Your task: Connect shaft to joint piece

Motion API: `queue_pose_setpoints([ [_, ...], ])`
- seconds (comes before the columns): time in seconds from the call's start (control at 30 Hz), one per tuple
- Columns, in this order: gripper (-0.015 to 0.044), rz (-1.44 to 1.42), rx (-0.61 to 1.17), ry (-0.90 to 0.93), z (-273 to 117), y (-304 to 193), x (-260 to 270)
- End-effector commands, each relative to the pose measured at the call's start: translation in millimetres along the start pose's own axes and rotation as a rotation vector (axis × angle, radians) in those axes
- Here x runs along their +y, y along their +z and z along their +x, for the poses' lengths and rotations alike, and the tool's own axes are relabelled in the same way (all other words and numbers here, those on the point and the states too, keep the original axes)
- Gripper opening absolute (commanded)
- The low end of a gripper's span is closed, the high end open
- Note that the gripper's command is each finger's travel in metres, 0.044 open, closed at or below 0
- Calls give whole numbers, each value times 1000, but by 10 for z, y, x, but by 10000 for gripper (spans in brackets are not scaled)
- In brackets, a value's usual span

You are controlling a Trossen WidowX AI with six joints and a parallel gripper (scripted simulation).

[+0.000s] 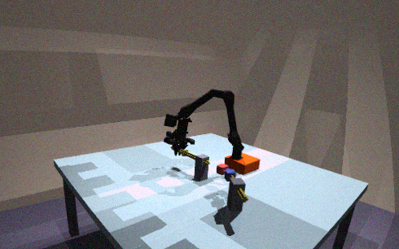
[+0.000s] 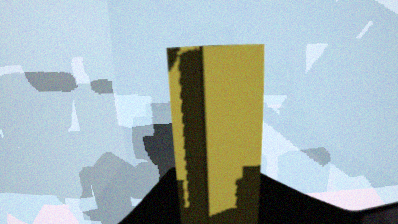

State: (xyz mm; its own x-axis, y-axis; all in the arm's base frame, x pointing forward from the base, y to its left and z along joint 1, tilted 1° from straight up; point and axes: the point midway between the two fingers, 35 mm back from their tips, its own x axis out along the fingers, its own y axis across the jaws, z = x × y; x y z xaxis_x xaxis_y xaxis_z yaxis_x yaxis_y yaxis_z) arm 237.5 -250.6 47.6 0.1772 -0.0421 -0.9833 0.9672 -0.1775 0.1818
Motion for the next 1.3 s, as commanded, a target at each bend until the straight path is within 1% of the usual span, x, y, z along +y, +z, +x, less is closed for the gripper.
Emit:
queue_pose_setpoints([
  [0.0,102,5,3,0,9,-6,-3],
  [0.13,102,5,3,0,9,-6,-3],
  [0.17,76,5,3,0,9,-6,-3],
  [0.23,67,5,3,0,9,-6,-3],
  [1.27,67,1,0,-1,2,-1,-3],
])
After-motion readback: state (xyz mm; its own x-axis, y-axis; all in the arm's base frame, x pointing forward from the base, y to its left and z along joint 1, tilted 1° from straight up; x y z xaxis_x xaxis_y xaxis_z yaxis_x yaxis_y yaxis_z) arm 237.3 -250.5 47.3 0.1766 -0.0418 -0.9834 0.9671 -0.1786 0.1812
